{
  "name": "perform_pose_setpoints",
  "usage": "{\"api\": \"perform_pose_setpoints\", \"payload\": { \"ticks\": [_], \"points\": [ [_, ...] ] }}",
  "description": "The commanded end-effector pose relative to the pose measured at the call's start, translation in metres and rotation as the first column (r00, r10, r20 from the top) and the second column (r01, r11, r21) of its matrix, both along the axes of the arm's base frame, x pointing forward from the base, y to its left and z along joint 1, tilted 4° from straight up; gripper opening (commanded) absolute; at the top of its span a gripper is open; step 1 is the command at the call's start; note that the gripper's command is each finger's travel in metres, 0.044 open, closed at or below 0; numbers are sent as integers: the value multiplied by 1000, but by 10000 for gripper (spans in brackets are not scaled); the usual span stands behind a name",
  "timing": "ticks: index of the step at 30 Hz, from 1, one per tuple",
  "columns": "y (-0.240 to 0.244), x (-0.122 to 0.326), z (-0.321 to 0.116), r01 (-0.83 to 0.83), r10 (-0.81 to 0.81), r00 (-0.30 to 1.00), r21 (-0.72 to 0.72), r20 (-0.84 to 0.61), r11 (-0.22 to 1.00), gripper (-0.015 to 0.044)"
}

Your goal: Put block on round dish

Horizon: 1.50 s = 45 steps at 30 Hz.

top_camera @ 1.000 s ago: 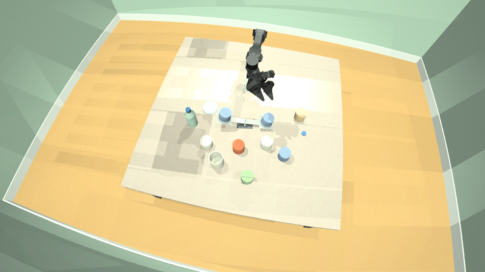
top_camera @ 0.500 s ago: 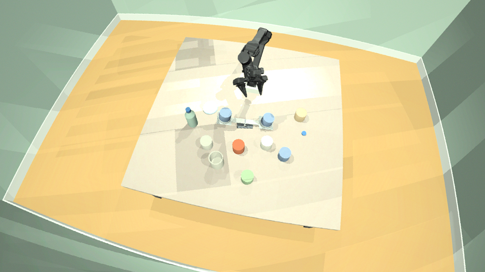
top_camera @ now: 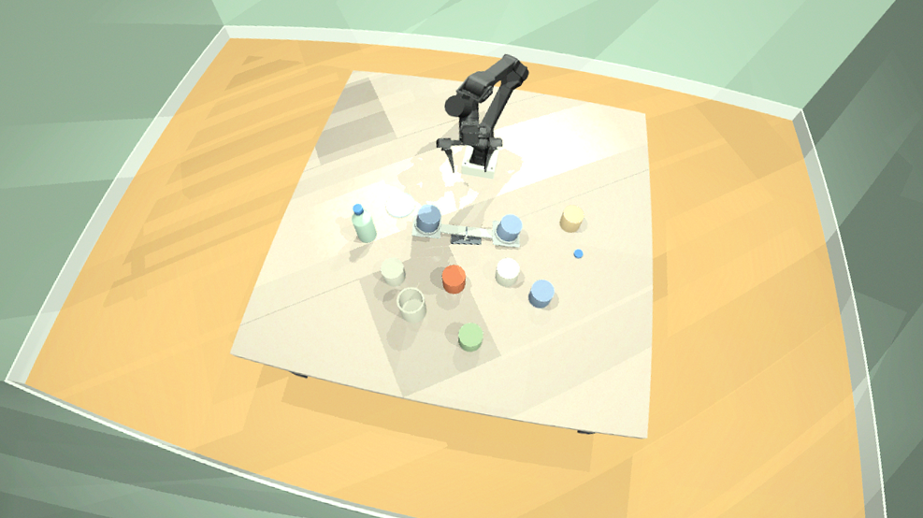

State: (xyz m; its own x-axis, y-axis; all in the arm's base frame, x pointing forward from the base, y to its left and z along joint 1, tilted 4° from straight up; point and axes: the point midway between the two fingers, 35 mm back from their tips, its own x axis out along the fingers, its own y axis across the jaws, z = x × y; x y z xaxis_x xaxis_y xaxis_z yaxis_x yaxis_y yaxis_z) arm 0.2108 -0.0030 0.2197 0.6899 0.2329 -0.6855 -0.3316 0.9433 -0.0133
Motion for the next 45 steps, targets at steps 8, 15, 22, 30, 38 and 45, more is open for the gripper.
{"api": "perform_pose_setpoints", "payload": {
  "ticks": [8,15,22,30,38,45],
  "points": [
    [-6,-19,-14,121,-116,989,51,-94,991,440],
    [3,-5,-17,249,-204,947,167,-248,954,440],
    [16,9,-23,406,-288,864,232,-413,884,440],
    [34,25,-32,593,-377,716,227,-588,772,440],
    [59,39,-47,751,-456,523,137,-720,645,440],
    [87,47,-66,846,-528,343,11,-777,534,440]
  ]
}}
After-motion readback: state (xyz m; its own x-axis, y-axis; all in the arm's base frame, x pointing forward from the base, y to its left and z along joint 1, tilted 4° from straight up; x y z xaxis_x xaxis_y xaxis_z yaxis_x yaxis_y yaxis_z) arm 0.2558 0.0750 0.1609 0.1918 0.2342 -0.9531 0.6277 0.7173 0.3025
